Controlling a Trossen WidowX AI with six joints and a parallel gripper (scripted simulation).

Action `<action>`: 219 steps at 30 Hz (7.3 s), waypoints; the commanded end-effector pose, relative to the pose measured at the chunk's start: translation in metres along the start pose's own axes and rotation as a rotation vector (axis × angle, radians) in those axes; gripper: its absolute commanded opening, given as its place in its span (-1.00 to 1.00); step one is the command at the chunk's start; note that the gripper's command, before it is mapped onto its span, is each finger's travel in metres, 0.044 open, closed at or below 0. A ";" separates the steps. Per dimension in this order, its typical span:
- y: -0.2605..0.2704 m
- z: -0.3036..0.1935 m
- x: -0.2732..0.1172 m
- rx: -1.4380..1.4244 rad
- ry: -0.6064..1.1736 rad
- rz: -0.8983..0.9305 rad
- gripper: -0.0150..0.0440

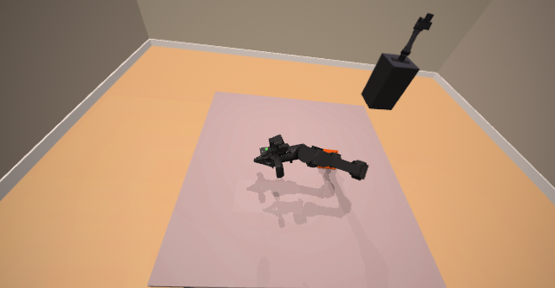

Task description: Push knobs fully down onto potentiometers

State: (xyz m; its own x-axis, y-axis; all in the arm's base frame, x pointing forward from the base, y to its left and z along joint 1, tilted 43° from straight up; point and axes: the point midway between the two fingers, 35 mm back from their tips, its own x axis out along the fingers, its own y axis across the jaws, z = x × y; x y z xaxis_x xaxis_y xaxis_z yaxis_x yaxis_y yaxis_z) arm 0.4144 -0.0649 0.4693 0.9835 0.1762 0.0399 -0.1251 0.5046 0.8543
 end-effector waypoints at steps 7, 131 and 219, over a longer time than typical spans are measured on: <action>-0.094 -0.011 0.017 -0.149 0.135 -0.229 -0.49; -0.400 -0.207 -0.108 -0.565 1.405 0.039 -0.49; -0.406 -0.227 -0.104 -0.565 1.404 0.039 -0.49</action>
State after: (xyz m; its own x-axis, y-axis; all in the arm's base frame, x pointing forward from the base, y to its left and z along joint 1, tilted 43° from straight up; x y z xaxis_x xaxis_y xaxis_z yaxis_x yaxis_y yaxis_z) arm 0.3302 -0.1039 0.0060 0.1097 0.6657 -0.7381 -0.4894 0.6825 0.5429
